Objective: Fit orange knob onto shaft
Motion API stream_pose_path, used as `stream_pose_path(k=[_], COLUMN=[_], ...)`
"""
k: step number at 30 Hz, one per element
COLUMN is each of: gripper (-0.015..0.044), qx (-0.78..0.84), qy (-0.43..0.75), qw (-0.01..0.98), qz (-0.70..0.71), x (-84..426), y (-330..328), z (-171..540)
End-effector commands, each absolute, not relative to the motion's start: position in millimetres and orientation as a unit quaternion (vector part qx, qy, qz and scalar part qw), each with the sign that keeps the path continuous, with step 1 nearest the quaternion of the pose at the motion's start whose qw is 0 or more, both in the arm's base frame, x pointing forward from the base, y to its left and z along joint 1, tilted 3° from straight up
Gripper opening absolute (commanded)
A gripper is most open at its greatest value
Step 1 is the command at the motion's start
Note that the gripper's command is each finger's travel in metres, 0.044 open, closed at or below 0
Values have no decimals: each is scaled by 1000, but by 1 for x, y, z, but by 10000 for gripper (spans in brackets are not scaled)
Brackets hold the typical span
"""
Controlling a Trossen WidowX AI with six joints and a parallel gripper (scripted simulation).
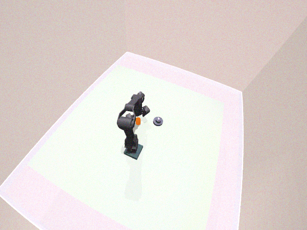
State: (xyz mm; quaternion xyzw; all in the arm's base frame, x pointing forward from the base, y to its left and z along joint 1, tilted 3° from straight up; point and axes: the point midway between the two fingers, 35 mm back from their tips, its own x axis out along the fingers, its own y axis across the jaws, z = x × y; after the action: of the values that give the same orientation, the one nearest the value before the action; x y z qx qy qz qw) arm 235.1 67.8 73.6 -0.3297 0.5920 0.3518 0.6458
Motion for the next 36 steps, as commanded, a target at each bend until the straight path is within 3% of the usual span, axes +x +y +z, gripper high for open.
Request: stream_pose_path(k=[1,28,36], gripper=[440,440,230], qx=[-329,-329,-329], qy=[595,595,595], qw=[644,644,644], qz=[350,350,350], x=[235,234,234], y=[68,69,69], z=[65,25,25])
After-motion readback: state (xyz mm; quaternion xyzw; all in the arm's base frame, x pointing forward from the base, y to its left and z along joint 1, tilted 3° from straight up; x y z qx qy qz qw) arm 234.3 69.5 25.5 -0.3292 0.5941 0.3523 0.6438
